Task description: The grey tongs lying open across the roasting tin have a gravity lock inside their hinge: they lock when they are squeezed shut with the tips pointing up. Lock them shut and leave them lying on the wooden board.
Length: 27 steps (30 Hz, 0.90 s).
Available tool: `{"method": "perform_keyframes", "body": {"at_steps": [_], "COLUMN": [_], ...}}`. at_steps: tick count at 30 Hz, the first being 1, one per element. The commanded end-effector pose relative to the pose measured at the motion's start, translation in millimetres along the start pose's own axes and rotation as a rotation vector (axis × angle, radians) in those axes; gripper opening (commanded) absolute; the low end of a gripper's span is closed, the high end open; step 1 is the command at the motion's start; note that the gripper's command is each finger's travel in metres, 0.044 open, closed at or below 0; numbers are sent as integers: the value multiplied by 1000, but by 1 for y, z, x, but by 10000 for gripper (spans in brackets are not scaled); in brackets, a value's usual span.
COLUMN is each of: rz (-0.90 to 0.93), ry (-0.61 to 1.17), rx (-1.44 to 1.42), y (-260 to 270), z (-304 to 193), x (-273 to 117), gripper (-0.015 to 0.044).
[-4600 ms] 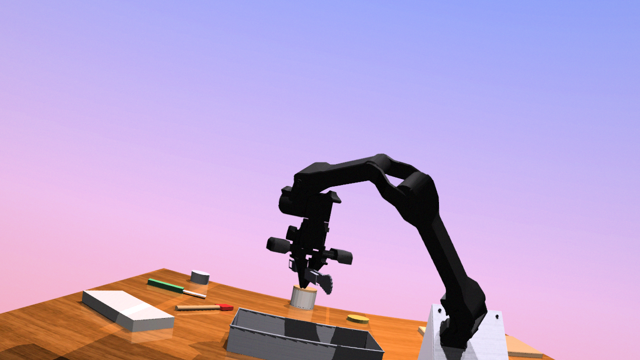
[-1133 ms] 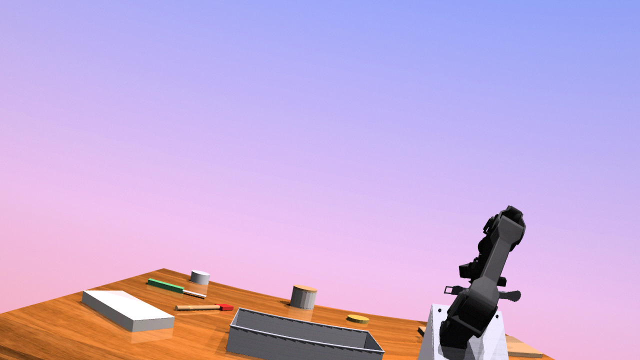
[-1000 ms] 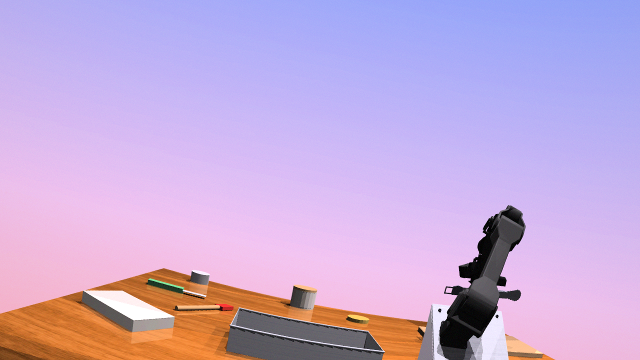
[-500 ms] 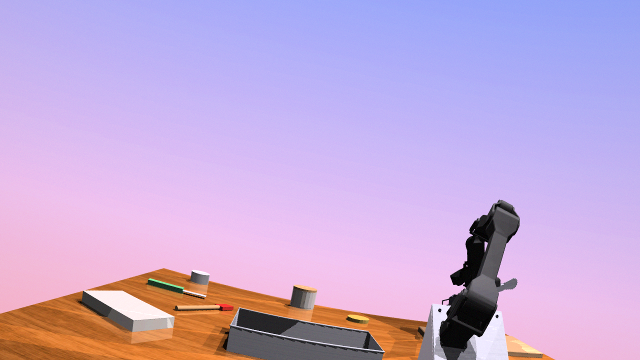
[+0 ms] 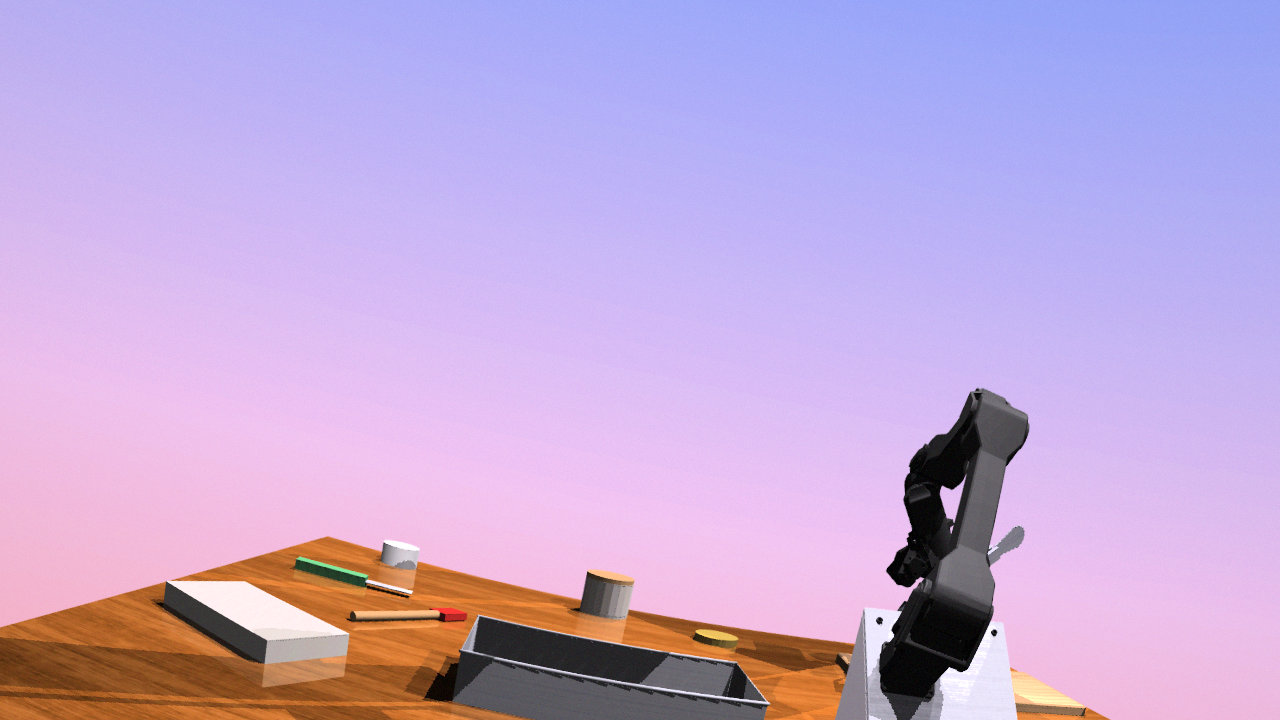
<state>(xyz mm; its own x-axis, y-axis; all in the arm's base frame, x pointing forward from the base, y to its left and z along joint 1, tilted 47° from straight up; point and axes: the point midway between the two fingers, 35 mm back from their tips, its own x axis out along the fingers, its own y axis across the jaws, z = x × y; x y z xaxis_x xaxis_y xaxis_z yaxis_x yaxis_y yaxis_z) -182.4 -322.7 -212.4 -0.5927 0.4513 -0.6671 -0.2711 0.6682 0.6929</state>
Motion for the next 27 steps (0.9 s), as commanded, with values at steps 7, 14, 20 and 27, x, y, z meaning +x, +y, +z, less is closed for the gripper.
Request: {"method": "perform_keyframes", "body": {"at_steps": [7, 14, 20, 27], "rz": [8, 17, 28, 43], "ry": [199, 340, 456, 587], "rx": [-4, 4, 17, 39], "y": [1, 6, 12, 24], "z": [1, 4, 7, 13], "x": [-11, -20, -30, -43], "gripper": [-150, -150, -150, -150]}}
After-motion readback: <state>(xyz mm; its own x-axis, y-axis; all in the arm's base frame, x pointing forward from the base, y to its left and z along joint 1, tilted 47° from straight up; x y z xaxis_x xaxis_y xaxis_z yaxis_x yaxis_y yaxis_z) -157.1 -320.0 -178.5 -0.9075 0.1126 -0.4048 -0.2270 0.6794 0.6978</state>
